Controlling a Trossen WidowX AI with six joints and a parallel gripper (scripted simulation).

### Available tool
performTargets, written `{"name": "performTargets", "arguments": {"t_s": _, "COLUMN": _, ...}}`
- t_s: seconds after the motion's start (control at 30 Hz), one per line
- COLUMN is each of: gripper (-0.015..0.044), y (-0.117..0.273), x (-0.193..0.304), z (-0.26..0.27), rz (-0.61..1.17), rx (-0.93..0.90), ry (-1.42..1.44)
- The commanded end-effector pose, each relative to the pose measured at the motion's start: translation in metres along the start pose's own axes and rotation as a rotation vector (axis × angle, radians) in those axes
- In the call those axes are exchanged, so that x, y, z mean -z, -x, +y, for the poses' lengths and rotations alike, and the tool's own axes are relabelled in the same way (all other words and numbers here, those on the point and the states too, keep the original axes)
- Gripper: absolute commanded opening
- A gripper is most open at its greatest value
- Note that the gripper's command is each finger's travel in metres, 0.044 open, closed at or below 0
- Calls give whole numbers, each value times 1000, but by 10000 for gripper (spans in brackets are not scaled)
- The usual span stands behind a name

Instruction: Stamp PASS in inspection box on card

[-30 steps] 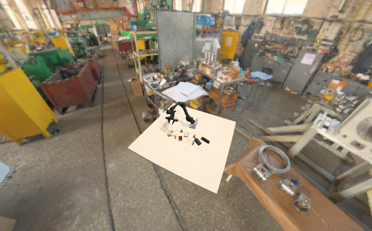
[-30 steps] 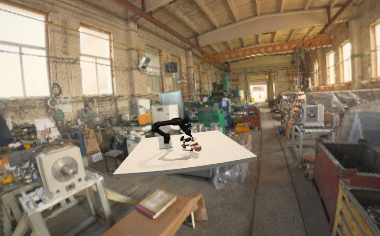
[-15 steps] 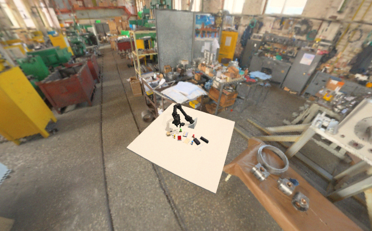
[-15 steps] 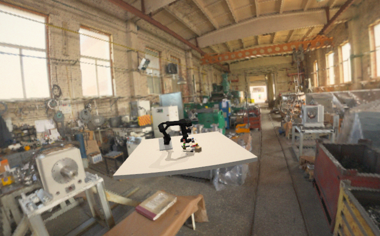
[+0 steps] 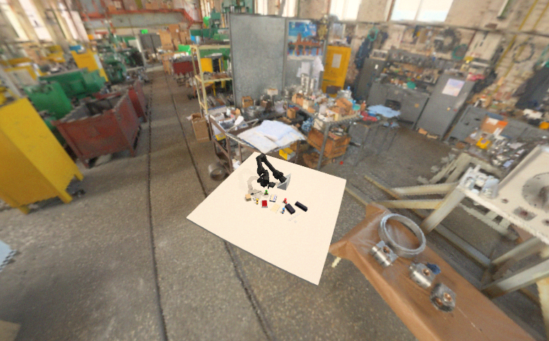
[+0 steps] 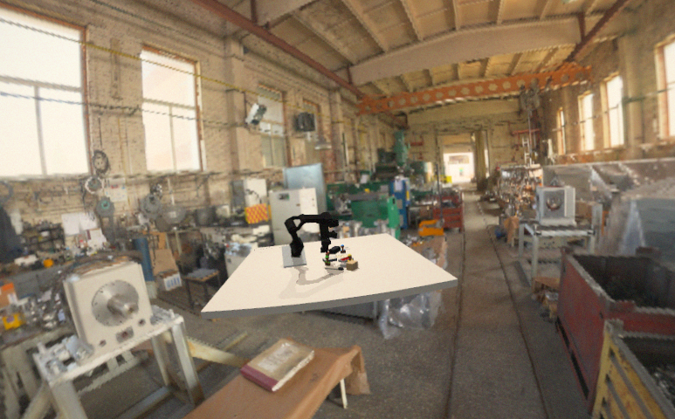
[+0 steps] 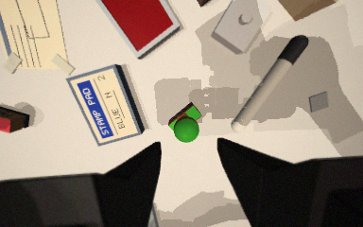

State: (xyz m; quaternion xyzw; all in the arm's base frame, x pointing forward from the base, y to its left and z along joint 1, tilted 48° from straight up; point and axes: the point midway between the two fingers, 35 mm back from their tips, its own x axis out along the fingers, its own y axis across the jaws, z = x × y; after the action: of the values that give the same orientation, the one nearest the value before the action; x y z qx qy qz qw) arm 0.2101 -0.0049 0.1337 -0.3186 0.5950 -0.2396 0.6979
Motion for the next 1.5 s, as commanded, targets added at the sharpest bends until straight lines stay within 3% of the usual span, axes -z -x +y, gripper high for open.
{"name": "performTargets", "arguments": {"t_s": 0.0, "gripper": 214, "y": -7, "x": 1, "z": 0, "rz": 5, "rx": 5, "ry": 6}}
{"name": "performTargets", "arguments": {"t_s": 1.47, "gripper": 214, "y": -71, "x": 3, "z": -1, "rz": 4, "rx": 13, "ry": 4}}
